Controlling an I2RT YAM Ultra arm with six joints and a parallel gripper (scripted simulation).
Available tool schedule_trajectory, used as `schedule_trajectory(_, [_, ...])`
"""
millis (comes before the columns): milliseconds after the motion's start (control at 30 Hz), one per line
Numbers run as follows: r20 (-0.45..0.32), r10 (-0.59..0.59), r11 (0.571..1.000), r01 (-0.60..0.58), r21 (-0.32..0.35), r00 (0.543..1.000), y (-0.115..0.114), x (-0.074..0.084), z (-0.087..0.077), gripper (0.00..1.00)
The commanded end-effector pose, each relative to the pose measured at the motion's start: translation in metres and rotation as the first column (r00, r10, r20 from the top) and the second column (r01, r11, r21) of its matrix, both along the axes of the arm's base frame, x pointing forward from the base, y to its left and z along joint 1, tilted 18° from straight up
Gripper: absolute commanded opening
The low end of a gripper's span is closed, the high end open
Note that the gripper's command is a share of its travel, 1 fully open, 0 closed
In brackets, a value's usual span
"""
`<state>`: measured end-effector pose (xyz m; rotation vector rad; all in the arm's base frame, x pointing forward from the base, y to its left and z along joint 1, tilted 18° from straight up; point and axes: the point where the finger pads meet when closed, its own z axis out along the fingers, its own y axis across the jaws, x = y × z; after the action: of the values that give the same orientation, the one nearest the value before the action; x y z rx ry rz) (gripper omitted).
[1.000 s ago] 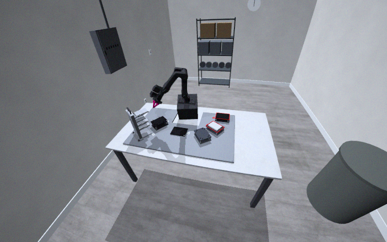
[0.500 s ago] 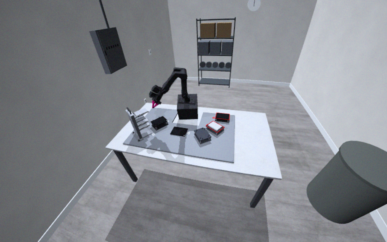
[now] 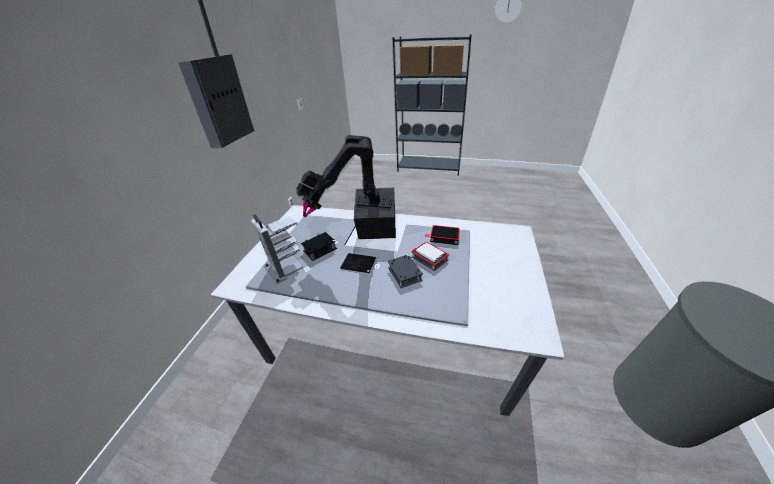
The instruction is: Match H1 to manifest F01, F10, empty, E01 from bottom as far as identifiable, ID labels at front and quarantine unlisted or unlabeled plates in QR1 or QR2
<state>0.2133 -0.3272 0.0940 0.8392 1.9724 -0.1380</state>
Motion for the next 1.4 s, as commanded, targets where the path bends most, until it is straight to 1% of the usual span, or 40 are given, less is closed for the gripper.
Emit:
schedule_trajectory(0, [0.008,-0.003,1.000,0.003,-0.020,1.000,-0.005,0.001,0.008,0.00])
schedule_trajectory(1367, [0.008,-0.003,1.000,0.004,-0.020,1.000,-0.021,0.018,0.013,0.00])
